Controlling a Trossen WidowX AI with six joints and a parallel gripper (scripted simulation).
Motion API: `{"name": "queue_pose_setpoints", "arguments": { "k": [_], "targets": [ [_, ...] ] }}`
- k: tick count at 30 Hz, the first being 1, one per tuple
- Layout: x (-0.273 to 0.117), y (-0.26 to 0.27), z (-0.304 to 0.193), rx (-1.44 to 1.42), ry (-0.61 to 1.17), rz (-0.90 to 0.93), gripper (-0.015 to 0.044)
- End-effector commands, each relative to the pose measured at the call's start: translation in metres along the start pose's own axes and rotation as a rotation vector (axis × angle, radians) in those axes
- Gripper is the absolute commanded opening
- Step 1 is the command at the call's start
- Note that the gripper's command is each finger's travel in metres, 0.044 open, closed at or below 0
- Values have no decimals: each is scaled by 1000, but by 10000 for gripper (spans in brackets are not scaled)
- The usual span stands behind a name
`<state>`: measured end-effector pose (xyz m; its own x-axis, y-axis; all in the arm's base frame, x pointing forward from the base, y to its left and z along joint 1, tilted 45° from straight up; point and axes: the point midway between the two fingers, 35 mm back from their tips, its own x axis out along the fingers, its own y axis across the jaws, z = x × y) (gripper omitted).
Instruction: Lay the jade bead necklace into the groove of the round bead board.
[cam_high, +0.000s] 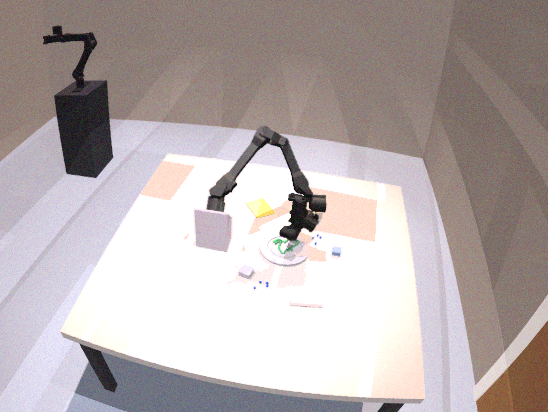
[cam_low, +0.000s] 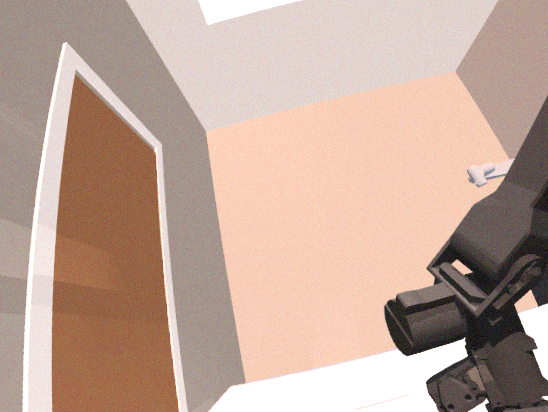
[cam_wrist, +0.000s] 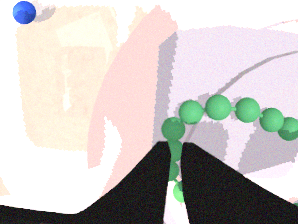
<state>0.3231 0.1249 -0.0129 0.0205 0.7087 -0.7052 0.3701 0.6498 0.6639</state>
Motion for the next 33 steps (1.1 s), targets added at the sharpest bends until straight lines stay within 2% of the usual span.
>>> {"name": "queue_pose_setpoints", "arguments": {
  "k": [1,19,33],
  "targets": [
    [-2,-2,0,4,0,-7,0],
    [1,3,-4,10,1,-10,0],
    [-3,4,-3,5,-1,-6,368]
  ]
}}
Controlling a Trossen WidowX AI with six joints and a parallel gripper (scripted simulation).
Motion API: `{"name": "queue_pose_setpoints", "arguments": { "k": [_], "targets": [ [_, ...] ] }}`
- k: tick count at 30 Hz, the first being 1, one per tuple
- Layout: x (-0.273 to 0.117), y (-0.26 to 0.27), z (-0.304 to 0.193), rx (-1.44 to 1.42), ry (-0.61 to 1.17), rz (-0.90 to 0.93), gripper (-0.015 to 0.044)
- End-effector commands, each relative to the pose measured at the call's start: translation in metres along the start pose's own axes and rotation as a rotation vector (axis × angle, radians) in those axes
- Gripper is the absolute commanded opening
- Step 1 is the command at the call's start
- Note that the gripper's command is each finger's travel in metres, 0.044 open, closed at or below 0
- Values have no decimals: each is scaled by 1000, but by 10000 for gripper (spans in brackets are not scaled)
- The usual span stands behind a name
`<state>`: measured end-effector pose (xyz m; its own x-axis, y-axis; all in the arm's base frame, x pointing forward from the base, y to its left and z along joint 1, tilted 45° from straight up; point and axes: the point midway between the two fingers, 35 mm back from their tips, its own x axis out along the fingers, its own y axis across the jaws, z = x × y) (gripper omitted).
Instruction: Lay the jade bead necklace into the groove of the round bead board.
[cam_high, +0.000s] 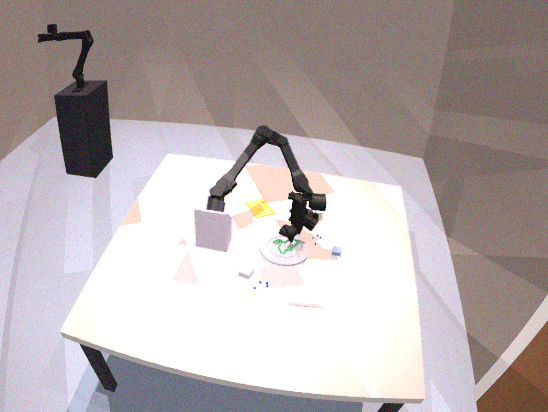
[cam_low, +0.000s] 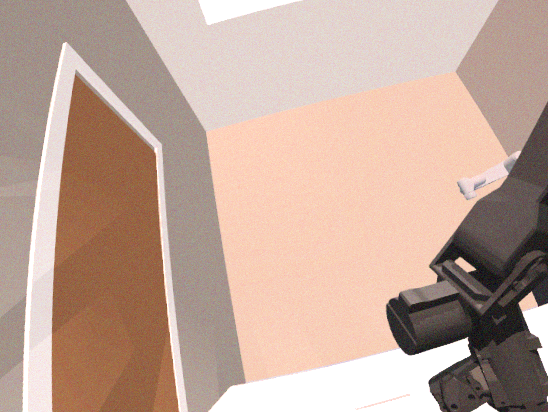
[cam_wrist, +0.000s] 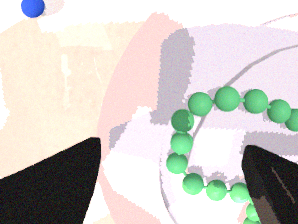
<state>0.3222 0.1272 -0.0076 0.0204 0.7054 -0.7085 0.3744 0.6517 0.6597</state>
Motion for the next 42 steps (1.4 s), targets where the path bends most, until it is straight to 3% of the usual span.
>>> {"name": "queue_pose_setpoints", "arguments": {
  "k": [1,3,20,21,32,42],
  "targets": [
    [-3,-1,-1,3,2,-4,394],
    [-2,-1,-1,7,2,-2,440],
    [-4,-1,-1,6,3,-6,440],
    [-4,-1,0,-9,3,-6,414],
    [-21,-10,13,-925,5,-8,125],
    [-36,-18,24,-1753,8,-5,120]
  ]
}}
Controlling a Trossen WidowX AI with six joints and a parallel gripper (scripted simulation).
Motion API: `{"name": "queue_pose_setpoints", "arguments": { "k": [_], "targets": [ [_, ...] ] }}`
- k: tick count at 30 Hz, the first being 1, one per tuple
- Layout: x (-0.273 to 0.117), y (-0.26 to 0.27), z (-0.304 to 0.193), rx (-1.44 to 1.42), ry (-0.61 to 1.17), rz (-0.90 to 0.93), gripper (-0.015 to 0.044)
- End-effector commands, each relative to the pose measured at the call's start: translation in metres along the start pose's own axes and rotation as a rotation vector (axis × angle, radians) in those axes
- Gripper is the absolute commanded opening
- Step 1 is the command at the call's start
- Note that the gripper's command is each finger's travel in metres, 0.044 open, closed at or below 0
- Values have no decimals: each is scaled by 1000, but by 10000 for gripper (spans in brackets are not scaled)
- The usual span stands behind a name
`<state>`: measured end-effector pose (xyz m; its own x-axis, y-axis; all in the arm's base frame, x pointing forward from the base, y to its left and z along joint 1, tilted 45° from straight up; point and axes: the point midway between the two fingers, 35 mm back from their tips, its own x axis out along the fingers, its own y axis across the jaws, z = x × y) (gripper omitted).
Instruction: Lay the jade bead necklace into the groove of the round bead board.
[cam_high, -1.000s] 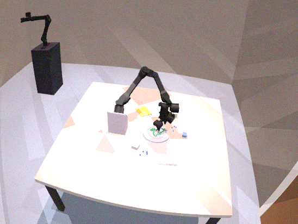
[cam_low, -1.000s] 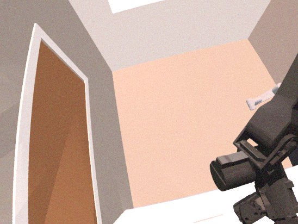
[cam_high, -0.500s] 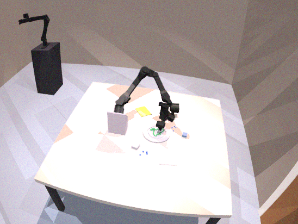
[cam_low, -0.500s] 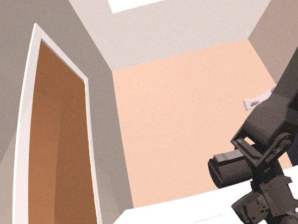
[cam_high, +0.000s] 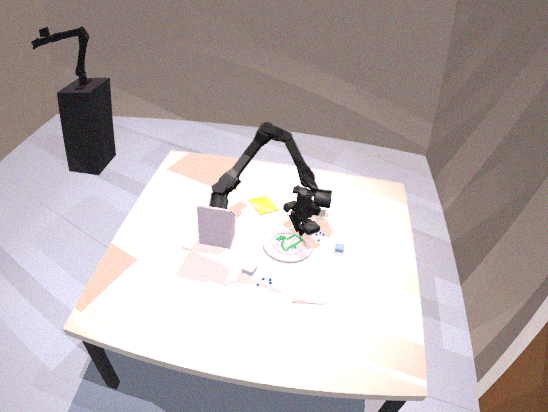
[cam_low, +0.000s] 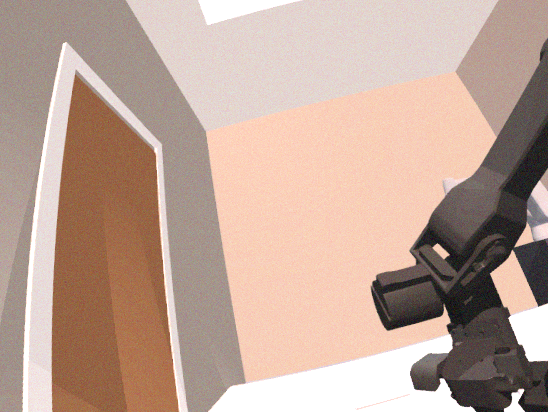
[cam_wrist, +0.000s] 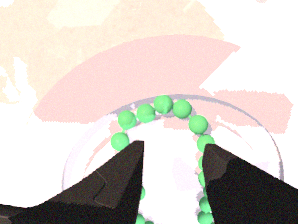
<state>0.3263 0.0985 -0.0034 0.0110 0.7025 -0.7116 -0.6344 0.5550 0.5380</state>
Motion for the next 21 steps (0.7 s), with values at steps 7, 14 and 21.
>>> {"name": "queue_pose_setpoints", "arguments": {
  "k": [7,14,21],
  "targets": [
    [-14,-14,3,-696,0,-6,120],
    [-14,-14,3,-696,0,-6,120],
    [1,-14,3,-696,-1,-6,120]
  ]
}}
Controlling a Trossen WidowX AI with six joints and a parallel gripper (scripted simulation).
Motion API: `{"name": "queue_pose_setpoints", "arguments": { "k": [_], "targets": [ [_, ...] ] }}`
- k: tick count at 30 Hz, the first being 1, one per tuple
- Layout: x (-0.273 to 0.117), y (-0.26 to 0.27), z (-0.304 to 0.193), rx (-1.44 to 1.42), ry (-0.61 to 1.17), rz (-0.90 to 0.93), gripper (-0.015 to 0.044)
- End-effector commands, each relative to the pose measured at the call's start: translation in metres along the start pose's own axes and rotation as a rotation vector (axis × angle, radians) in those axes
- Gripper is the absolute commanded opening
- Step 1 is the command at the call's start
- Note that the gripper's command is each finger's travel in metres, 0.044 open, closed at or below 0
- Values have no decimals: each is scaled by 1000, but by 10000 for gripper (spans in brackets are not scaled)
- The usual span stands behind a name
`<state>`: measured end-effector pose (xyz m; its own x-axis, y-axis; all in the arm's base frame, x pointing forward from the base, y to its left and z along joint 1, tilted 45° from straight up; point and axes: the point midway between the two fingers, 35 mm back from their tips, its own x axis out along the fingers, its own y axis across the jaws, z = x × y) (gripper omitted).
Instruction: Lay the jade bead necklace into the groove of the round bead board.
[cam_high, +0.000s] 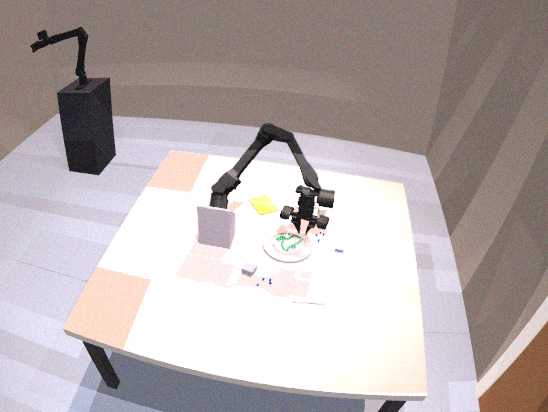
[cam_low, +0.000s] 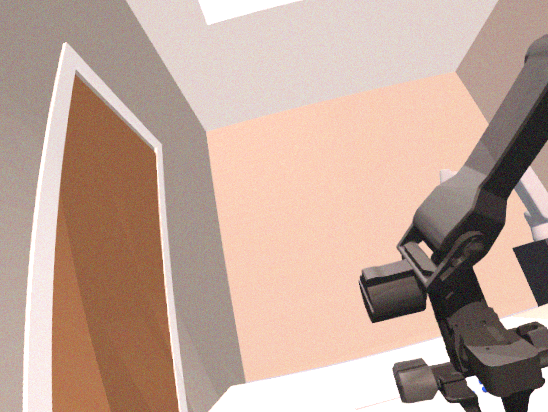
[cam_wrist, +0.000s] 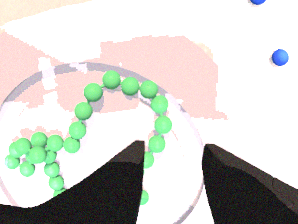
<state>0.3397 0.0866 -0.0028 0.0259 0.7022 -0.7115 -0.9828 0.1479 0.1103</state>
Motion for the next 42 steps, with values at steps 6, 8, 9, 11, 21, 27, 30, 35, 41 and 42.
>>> {"name": "queue_pose_setpoints", "arguments": {
  "k": [6,8,9,11,21,27,30,35,41,42],
  "targets": [
    [5,-1,1,-4,0,-1,120],
    [7,-1,0,-3,0,0,120],
    [9,0,0,-3,1,0,120],
    [12,0,0,-2,1,1,120],
    [28,2,-1,2,2,7,120],
    [35,3,-1,4,3,9,120],
    [35,3,-1,4,3,9,120],
    [34,1,1,-6,0,5,94],
    [34,1,1,-6,0,5,0],
    [34,1,1,-6,0,5,0]
  ]
}}
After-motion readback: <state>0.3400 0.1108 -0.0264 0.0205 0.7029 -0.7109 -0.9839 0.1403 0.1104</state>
